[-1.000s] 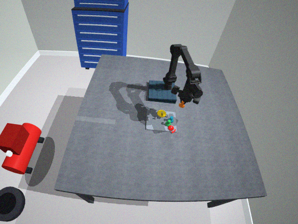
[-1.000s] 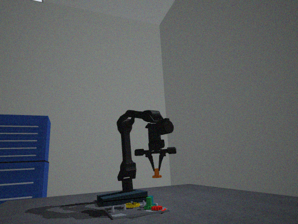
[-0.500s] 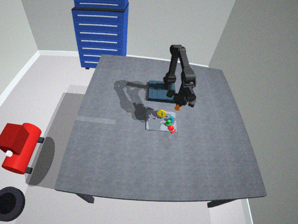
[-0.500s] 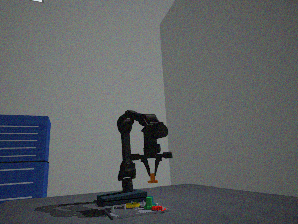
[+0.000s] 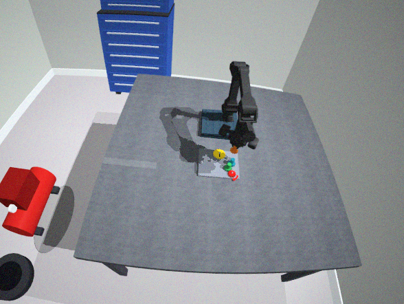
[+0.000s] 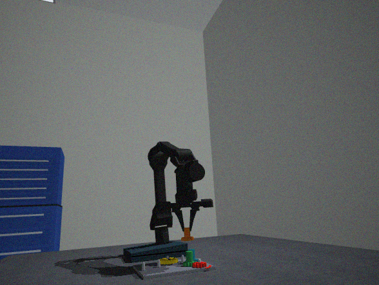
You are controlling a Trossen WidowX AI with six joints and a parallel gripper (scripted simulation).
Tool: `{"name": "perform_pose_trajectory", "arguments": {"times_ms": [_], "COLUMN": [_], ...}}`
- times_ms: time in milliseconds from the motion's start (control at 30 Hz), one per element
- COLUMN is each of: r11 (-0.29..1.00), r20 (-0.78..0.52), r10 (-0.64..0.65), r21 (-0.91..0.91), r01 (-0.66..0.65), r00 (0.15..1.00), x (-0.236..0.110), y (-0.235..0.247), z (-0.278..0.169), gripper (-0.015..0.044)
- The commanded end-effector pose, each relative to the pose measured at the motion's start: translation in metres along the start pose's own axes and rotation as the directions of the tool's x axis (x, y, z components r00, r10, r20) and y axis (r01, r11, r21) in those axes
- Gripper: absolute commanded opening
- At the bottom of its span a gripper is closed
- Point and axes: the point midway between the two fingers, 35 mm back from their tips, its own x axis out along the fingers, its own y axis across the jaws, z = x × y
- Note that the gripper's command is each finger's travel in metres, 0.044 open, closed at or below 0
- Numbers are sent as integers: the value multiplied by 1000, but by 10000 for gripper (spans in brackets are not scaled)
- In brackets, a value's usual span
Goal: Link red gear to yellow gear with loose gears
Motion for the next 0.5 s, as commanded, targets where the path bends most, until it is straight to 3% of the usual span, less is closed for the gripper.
{"name": "perform_pose_trajectory", "arguments": {"times_ms": [0, 467], "r11": [1000, 997], "r20": [-3, -1], "r10": [-11, -12], "r21": [-4, -75], "r01": [11, 12], "r00": [1000, 1000], "x": [9, 13], "y": [-9, -17], "z": [5, 11], "gripper": [0, 0]}}
